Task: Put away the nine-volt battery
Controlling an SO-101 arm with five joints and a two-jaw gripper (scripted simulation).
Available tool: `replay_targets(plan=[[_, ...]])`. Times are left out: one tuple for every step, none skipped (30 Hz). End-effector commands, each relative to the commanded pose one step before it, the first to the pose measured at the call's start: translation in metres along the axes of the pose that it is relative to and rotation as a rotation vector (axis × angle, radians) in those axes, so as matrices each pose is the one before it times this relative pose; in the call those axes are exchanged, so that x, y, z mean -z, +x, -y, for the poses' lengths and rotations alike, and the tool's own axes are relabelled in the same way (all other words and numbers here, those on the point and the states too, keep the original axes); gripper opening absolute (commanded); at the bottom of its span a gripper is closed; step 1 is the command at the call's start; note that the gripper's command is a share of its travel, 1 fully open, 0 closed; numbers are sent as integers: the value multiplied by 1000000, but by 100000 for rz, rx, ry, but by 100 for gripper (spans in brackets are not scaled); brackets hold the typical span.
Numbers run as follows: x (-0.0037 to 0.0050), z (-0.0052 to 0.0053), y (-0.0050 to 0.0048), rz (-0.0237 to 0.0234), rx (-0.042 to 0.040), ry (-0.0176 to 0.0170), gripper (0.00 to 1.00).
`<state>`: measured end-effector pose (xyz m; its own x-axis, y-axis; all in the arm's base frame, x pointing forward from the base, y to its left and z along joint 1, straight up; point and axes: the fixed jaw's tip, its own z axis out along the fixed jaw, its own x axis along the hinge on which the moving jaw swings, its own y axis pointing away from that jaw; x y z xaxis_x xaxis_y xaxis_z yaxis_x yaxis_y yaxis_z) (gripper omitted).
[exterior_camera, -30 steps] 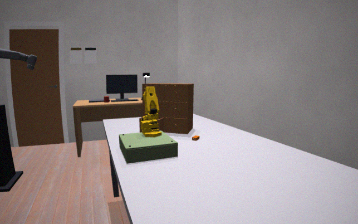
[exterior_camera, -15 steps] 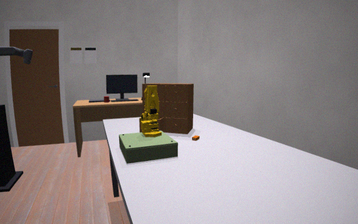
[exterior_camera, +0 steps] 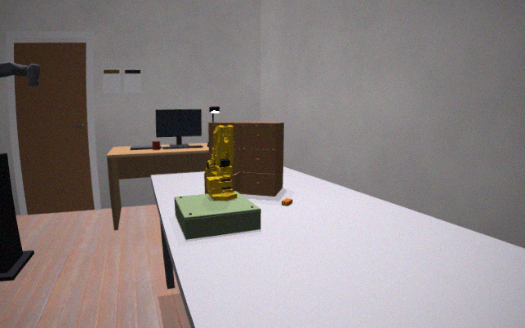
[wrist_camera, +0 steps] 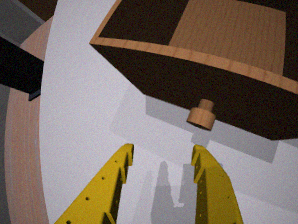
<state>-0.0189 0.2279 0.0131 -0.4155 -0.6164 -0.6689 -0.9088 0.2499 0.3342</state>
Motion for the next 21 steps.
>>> replay_targets(plan=[[2396, -934, -4679, -1300, 2478, 1092, 21], [1142, -90, -288, -596, 1025, 298, 21], [1189, -71, -258, -600, 1025, 293, 21], [1236, -56, -231, -602, 1024, 286, 21], [1281, -38, -198, -606, 1024, 280, 21], [1326, -23, -167, -608, 1024, 273, 21], [1369, -5, -130, -612, 1024, 267, 21], [1412, 9, -97, -614, 1024, 260, 21], [1453, 27, -57, -617, 1024, 254, 21], [1494, 40, -20, -619, 1023, 247, 21], [1532, 57, 23, -623, 1023, 241, 21], [1571, 70, 63, -624, 1023, 233, 21], [1607, 85, 109, -628, 1023, 227, 21], [1643, 97, 152, -629, 1023, 220, 21], [1676, 112, 201, -632, 1023, 214, 21], [0, 0, 0, 0, 0, 0, 21], [0, 0, 0, 0, 0, 0, 21], [1709, 122, 247, -633, 1023, 206, 21], [1740, 135, 298, -637, 1023, 200, 21], [1770, 145, 346, -638, 1022, 193, 21], [1798, 156, 400, -641, 1022, 186, 21]])
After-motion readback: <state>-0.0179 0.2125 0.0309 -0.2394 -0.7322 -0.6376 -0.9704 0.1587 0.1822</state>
